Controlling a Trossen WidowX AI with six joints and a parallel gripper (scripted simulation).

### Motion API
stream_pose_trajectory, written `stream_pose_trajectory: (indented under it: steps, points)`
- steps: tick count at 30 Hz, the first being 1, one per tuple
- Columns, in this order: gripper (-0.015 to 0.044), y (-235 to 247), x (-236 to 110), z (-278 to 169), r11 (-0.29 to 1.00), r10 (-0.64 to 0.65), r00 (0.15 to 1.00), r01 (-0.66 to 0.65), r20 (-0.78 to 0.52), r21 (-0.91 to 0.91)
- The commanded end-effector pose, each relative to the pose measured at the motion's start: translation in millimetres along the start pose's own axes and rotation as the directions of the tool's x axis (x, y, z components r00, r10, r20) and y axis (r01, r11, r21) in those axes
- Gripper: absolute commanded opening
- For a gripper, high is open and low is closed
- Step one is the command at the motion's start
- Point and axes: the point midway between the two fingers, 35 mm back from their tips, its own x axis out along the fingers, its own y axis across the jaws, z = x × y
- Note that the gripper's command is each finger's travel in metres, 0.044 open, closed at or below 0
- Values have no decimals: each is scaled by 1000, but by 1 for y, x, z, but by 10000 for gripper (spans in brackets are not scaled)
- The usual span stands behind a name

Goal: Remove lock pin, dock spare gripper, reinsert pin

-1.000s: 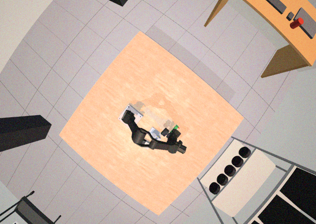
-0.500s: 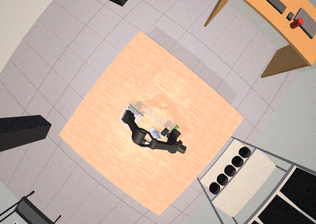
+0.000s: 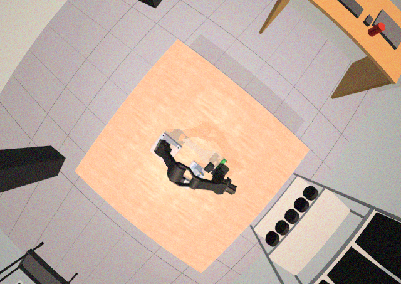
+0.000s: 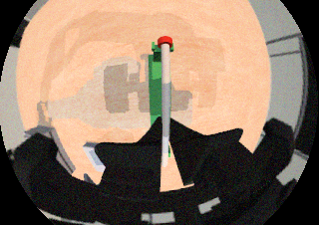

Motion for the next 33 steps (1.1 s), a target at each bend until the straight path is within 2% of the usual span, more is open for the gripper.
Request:
stream_pose_trajectory:
  steps: [1, 31, 33]
  points:
    - [0, 1, 4, -1, 1000, 9, 1000, -9, -2, 0]
    - [0, 0, 1, 0, 1000, 1, 1000, -1, 0, 0]
    - [53, 0, 1, 0, 1000, 1, 1000, -1, 0, 0]
